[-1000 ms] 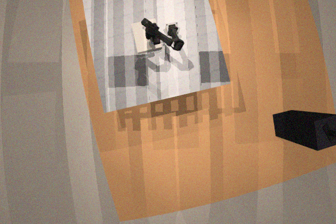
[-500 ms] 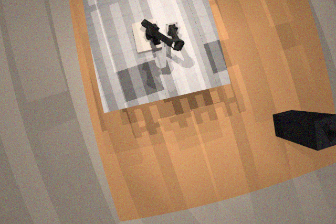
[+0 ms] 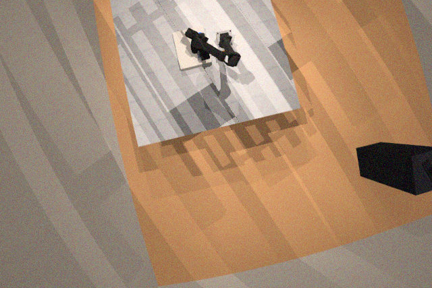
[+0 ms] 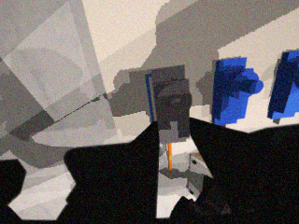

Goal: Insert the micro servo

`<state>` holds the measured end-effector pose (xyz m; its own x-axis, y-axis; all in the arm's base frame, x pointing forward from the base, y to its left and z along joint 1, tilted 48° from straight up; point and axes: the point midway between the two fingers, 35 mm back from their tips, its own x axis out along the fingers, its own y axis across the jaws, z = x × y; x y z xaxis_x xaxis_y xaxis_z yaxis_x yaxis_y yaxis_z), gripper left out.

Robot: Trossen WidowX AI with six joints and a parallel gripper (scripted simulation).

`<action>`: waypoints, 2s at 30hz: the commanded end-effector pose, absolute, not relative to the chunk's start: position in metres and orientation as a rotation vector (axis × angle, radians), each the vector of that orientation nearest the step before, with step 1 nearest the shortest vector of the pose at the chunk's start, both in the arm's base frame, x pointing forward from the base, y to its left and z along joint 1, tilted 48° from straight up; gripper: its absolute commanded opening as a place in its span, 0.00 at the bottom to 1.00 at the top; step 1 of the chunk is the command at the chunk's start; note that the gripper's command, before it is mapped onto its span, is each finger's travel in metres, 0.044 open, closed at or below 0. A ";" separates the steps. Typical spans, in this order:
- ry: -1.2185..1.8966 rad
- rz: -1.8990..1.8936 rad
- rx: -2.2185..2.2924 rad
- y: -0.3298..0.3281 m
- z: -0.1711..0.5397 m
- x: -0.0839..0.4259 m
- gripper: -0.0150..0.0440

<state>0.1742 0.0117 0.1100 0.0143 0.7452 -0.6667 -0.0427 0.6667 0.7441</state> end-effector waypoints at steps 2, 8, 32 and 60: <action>1.438 0.675 0.631 0.015 0.106 0.174 0.25; 1.438 0.675 0.631 0.018 0.104 0.174 0.25; 1.437 0.676 0.631 0.032 0.092 0.174 0.25; 1.437 0.672 0.638 0.009 0.115 0.174 0.62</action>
<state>0.1726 0.0096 0.1144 0.0188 0.7469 -0.6647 -0.0324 0.6649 0.7462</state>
